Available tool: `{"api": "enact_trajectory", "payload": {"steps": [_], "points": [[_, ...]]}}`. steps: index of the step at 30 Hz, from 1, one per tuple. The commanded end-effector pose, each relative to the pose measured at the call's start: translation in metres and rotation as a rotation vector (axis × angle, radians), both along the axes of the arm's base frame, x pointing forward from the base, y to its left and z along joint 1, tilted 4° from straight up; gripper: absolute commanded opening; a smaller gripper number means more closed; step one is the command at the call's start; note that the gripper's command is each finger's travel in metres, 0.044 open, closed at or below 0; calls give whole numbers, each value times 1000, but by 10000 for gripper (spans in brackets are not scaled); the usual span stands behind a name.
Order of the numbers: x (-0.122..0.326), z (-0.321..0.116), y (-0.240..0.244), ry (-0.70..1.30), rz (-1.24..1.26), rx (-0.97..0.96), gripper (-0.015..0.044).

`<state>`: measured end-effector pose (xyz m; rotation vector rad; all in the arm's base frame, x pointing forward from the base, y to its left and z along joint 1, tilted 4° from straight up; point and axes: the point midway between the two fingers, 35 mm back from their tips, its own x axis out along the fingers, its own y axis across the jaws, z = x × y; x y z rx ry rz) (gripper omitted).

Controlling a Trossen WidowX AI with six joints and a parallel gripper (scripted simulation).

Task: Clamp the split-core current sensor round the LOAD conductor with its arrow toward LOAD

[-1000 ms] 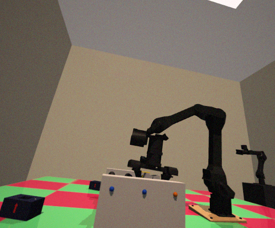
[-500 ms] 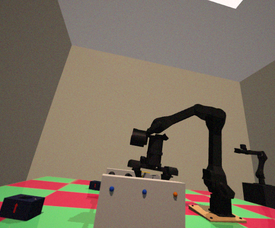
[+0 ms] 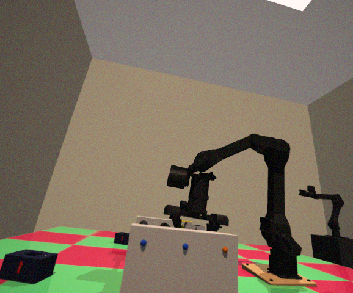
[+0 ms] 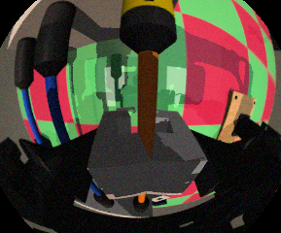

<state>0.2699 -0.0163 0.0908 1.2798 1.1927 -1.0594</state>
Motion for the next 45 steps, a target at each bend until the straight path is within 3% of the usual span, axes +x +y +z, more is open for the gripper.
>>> {"api": "enact_trajectory", "payload": {"steps": [1,24,38,45], "points": [[1,1,0,-3,0,0,0],[0,0,0,-2,0,0,0],[-1,16,-1,-186,-17,6,0],[0,12,-2,-162,-14,3,0]]}}
